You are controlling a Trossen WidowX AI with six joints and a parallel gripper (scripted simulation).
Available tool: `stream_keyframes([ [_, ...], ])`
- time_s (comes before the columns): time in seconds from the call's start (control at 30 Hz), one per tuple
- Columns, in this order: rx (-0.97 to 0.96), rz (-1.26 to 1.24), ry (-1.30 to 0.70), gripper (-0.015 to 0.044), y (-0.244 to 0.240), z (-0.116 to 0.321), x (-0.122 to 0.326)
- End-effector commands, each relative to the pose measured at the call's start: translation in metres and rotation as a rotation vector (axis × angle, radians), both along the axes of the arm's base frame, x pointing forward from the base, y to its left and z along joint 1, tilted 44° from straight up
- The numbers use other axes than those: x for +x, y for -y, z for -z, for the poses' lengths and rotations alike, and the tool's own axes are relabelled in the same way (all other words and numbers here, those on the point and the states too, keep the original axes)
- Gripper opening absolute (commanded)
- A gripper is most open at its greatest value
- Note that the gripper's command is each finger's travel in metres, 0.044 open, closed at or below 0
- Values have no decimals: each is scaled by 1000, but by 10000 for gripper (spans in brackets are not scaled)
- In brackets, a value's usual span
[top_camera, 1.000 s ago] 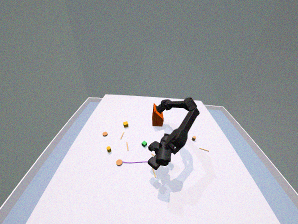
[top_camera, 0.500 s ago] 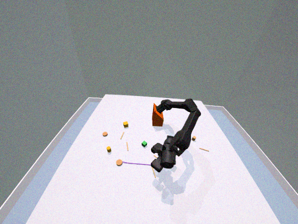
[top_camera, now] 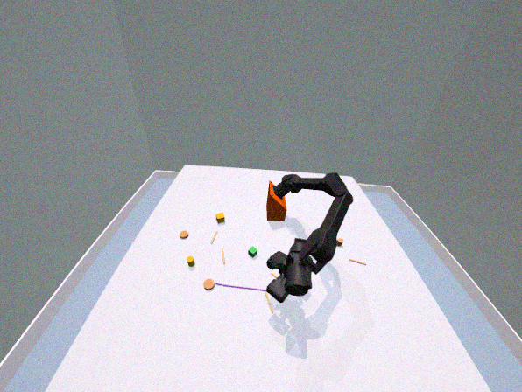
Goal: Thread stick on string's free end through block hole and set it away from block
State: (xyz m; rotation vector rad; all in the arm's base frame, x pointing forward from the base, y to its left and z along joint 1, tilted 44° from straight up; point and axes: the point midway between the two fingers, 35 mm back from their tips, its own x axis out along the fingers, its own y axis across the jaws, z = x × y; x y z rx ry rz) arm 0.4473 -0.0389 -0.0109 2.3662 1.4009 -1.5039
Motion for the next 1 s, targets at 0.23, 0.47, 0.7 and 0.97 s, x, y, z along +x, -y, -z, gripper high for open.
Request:
stream_keyframes([
  [0.23, 6, 4, -4, 0, -10, 6, -8],
  [0.47, 6, 3, -5, 0, -16, 9, -13],
  [0.7, 6, 3, -5, 0, -22, 13, -19],
  [0.97, 7, 3, -5, 0, -29, 17, -25],
])
